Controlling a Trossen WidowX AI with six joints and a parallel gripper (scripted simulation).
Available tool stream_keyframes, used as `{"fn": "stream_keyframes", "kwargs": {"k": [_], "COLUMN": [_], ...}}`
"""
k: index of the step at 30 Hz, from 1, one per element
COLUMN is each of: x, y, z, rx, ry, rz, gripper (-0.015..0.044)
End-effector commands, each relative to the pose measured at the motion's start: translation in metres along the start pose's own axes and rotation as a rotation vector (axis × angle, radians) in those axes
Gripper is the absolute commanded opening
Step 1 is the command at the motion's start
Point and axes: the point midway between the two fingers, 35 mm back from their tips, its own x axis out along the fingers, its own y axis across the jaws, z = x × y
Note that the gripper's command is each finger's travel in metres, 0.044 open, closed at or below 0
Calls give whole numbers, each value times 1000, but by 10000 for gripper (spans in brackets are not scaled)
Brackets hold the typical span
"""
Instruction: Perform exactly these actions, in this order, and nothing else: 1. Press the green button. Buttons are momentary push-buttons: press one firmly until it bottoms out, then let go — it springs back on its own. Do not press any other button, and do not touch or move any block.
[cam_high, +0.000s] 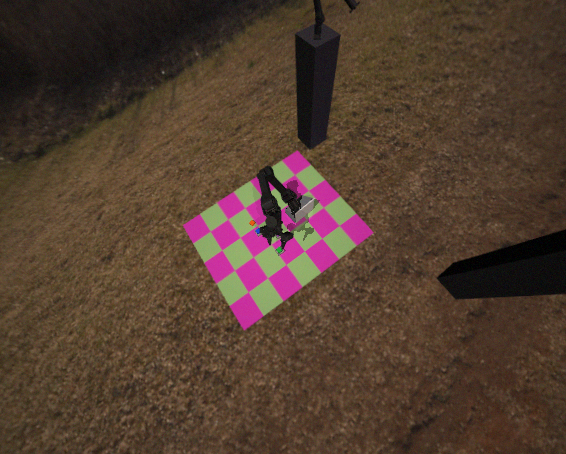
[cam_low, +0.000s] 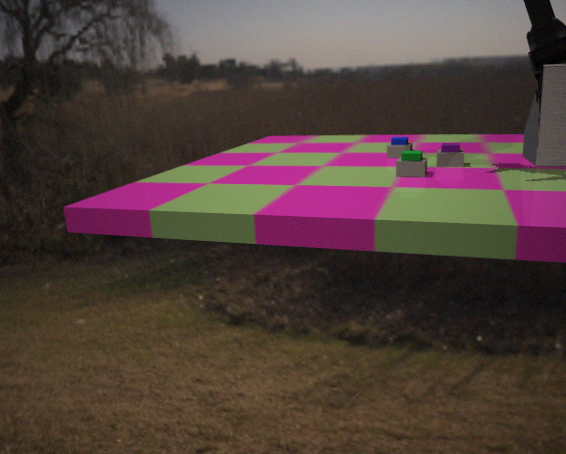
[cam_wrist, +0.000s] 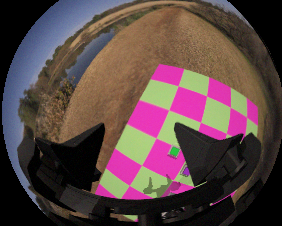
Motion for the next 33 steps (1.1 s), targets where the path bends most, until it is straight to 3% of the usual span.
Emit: {"fn": "stream_keyframes", "kwargs": {"k": [1,10,16,21,30,33], "x": [53,120,121,160,162,162], "y": [-33,-112,-114,-137,-138,-138], "z": [-42,-153,-156,-193,-196,-196], "rx": [107,331,336,336,336,336], "ry": [203,629,640,639,639,639], "rz": [-151,-540,-551,-554,-554,-554], "gripper": [400,400,400,269,32,20]}}
